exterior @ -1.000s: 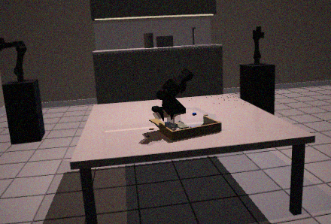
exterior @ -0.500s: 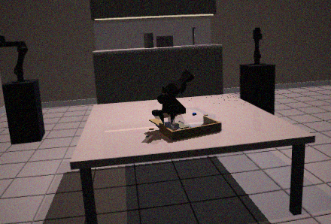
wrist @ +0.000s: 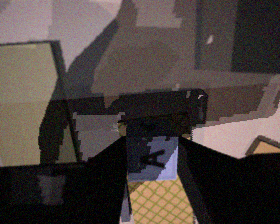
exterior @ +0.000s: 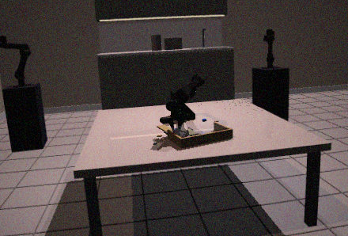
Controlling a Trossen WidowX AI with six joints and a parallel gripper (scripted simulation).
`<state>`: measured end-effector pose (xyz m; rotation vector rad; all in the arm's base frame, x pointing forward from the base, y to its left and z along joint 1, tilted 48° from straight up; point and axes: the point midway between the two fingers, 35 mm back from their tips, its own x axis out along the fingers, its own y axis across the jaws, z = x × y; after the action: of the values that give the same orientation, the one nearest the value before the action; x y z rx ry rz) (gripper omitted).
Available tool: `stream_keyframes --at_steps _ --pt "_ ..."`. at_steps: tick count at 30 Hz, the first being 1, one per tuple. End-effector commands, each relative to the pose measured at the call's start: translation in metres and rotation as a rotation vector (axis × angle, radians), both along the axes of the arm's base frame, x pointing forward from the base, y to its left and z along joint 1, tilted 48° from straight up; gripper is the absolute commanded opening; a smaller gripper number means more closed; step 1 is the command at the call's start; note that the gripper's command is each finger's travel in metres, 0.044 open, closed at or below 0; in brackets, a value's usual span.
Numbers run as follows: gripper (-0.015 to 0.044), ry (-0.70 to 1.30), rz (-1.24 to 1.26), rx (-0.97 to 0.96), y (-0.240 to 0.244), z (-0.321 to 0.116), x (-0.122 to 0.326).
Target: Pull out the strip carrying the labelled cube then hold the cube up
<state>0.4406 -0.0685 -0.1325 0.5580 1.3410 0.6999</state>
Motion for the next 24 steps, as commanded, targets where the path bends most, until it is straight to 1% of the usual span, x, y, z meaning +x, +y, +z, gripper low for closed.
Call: stream_keyframes --at_steps 1,2,6,24 --pt "0.0105 -0.001 0.000 0.000 0.000 0.000 0.000" --pt "0.0098 -0.001 0.000 0.000 0.000 0.000 0.000" --pt "0.0000 0.000 0.000 -0.001 -0.001 0.001 -0.001" --pt "0.0000 0.007 -0.002 -0.004 -0.014 0.030 -0.047"
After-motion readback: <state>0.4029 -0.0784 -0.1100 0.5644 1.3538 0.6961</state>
